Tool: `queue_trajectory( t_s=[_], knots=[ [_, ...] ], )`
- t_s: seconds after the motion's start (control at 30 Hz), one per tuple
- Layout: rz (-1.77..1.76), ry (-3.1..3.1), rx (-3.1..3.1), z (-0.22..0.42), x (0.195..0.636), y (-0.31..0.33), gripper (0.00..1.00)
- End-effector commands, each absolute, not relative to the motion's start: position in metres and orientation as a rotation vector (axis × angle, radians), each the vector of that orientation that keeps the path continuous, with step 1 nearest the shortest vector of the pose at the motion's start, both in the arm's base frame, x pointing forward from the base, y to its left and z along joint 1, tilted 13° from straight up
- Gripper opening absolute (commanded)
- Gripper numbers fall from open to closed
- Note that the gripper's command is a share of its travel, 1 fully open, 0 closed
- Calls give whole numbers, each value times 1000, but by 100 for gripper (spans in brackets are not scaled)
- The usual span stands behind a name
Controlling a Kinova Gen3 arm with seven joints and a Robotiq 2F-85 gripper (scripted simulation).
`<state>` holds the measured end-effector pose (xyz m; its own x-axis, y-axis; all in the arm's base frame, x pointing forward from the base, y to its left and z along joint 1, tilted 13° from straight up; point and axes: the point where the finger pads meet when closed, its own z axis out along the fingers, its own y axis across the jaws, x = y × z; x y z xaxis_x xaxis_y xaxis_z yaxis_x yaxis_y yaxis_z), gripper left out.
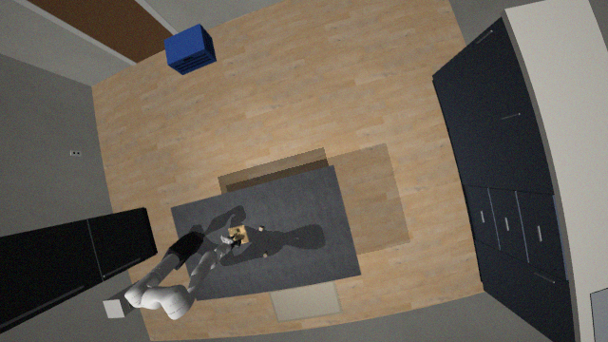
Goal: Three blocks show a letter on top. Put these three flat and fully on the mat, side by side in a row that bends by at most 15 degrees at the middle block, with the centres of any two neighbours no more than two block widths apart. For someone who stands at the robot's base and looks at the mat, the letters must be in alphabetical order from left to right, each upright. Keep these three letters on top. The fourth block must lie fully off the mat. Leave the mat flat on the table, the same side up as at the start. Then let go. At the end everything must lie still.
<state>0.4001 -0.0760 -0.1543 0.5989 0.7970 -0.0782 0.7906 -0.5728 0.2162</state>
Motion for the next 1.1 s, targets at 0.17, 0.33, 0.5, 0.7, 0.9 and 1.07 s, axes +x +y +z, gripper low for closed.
queue_trajectory(
  t_s=[0.17,0.33,0.5,0.7,0.9,1.07],
  knots=[
    [43,1312,2598,-154,401,-76,41],
    [43,1312,2598,-154,401,-76,41],
    [43,1312,2598,-154,401,-76,41],
    [43,1312,2598,-154,401,-76,21],
    [43,1312,2598,-154,401,-76,21],
    [43,1312,2598,-154,401,-76,21]
  ],
)
